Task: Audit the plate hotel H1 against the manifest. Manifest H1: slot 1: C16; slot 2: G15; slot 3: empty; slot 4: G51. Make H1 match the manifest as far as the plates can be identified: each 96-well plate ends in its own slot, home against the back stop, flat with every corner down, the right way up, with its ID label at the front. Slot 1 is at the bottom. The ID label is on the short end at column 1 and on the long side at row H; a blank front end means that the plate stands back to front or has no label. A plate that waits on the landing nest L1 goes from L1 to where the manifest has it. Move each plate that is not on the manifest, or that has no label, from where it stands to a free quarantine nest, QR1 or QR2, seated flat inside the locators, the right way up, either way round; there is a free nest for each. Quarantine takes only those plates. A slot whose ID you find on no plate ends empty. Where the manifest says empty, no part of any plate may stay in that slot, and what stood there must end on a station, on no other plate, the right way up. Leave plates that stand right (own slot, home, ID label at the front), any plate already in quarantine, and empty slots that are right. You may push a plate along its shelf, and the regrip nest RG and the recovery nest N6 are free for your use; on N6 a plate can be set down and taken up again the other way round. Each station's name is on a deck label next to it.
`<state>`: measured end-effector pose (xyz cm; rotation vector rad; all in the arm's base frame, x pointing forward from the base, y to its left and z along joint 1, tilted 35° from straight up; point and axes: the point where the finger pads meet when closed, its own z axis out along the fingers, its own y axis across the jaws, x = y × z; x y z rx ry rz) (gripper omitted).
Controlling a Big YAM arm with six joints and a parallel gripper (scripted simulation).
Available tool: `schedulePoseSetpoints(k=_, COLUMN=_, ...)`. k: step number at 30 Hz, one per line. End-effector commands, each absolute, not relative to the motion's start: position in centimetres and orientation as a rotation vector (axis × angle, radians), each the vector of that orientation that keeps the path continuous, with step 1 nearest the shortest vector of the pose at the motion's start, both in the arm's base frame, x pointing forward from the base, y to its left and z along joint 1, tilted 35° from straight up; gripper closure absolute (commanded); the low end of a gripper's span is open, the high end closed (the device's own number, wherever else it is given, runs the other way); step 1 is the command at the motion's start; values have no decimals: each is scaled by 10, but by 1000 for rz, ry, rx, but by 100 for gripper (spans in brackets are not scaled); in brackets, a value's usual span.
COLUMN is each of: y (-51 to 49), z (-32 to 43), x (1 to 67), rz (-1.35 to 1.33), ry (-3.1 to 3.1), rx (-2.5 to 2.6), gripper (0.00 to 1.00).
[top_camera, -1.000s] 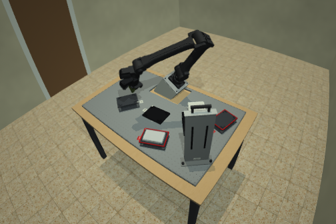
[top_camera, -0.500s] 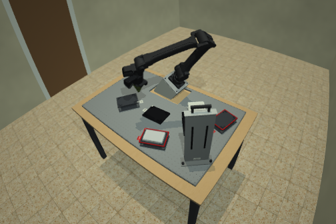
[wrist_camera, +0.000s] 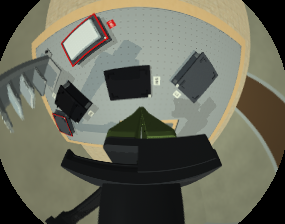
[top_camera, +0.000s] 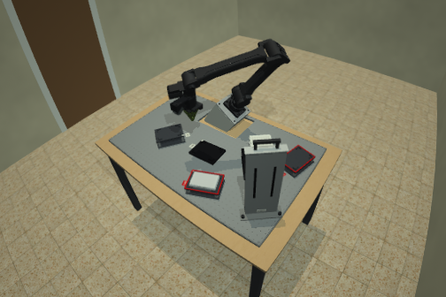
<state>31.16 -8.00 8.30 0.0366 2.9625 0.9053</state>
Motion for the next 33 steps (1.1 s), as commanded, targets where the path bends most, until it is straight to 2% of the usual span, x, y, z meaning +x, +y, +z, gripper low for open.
schedulePoseSetpoints(k=1, y=-81, z=92, x=301, rz=927, ry=2948, rx=42, gripper=100)
schedulePoseSetpoints(k=11, y=-98, z=127, x=312, rz=877, ry=2931, rx=23, gripper=100)
schedulePoseSetpoints(k=29, y=-41, z=162, x=319, rz=892, ry=2929, rx=7, gripper=100)
schedulePoseSetpoints(k=33, y=-30, z=149, x=307, rz=918, ry=2931, rx=9, gripper=100)
